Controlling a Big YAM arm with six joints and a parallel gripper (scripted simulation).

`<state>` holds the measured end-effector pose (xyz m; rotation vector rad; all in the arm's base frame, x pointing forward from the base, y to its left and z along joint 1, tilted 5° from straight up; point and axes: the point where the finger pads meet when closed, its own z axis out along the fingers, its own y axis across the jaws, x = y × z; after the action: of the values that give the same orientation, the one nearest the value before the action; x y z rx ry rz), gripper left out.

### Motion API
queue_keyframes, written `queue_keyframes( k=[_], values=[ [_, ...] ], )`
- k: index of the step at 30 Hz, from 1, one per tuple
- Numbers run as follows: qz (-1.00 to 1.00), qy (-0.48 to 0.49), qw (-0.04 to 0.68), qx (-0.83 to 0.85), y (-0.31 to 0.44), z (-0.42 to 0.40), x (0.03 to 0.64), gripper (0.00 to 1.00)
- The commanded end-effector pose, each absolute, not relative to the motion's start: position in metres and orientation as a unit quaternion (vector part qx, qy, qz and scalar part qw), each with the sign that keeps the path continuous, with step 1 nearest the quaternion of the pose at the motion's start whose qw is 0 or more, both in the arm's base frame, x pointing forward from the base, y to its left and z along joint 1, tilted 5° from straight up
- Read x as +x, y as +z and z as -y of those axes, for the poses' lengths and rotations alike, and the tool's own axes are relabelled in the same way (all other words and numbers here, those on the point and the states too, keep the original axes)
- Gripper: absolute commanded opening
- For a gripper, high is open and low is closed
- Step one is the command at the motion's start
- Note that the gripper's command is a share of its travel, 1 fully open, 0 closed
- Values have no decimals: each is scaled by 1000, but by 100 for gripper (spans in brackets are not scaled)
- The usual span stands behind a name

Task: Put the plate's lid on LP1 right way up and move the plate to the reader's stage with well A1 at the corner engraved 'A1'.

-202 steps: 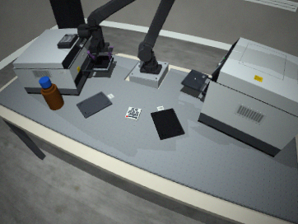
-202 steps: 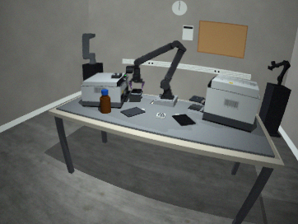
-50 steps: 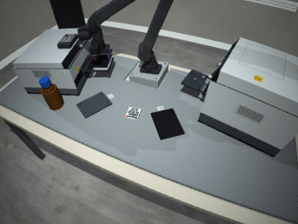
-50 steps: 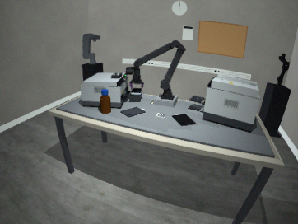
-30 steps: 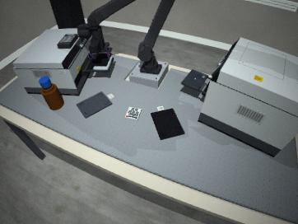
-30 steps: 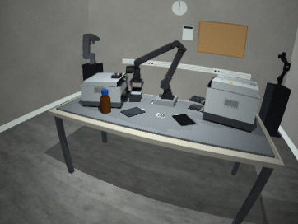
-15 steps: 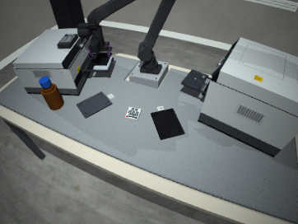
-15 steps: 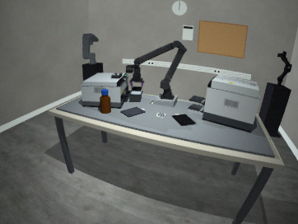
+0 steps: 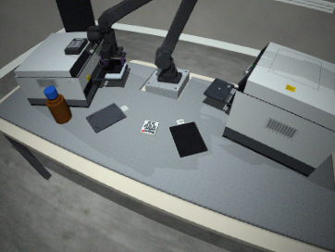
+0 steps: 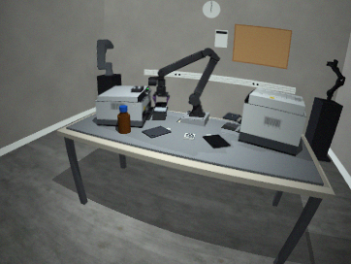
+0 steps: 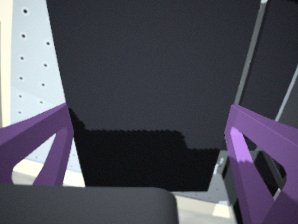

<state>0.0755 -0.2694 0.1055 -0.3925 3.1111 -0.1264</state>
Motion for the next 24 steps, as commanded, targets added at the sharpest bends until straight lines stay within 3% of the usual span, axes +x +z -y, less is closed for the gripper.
queue_keyframes(
  k=[1, 24],
  values=[
    [-989, -71, 6, -133, 136, 287, 84, 85],
    [-994, -76, 8, -79, 132, 307, 98, 85]
  ],
)
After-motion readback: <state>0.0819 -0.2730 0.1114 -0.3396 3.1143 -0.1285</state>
